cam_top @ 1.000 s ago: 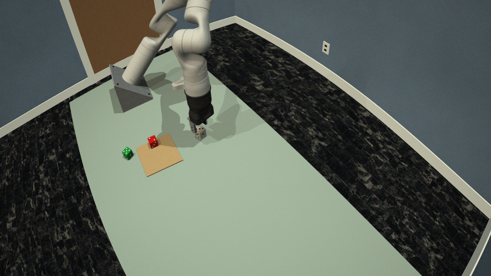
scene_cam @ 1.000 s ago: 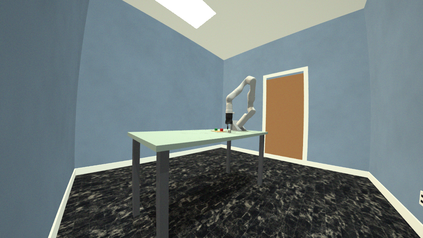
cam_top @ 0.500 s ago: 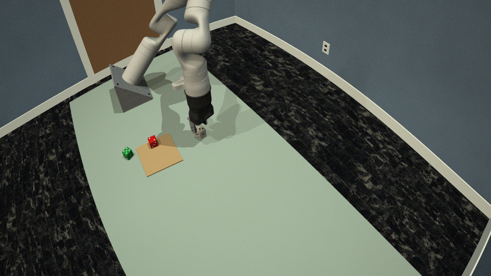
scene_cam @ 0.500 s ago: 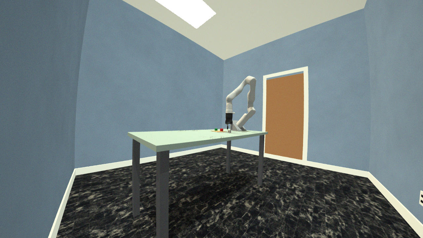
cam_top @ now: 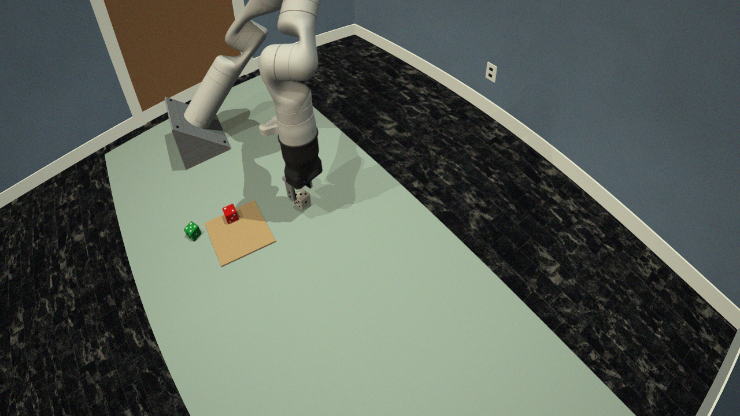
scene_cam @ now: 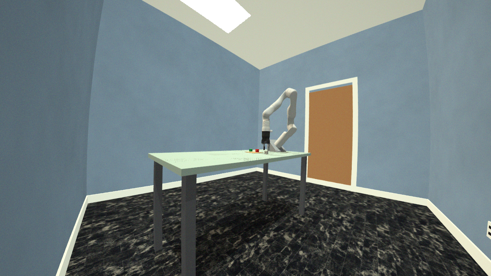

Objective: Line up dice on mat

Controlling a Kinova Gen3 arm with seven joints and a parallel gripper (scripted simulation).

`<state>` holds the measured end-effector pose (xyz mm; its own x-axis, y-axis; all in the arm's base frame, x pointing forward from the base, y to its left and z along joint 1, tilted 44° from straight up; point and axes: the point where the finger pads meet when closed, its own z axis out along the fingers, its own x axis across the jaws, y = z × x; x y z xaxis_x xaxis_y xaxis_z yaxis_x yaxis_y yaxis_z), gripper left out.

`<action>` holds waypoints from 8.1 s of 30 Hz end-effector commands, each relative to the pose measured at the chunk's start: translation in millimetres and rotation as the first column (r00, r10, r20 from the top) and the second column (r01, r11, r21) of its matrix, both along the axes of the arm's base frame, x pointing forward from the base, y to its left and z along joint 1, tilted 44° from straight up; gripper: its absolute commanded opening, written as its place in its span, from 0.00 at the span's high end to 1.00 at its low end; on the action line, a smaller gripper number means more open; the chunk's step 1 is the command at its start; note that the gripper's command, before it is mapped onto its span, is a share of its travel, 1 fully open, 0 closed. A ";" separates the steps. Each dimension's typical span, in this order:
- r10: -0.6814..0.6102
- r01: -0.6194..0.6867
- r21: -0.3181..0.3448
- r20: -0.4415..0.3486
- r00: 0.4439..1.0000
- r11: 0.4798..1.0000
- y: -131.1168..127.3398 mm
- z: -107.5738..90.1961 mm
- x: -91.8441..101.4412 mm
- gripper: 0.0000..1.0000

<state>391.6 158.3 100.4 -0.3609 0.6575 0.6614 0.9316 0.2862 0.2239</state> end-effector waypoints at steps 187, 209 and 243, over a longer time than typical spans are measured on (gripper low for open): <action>-0.235 0.232 -0.041 -0.223 0.946 0.972 -168.2 -67.8 11.9 0.43; -0.236 0.232 -0.041 -0.224 0.946 0.972 -159.8 -77.3 11.3 0.43; -0.236 0.232 -0.041 -0.224 0.946 0.972 -101.8 -137.0 8.1 0.43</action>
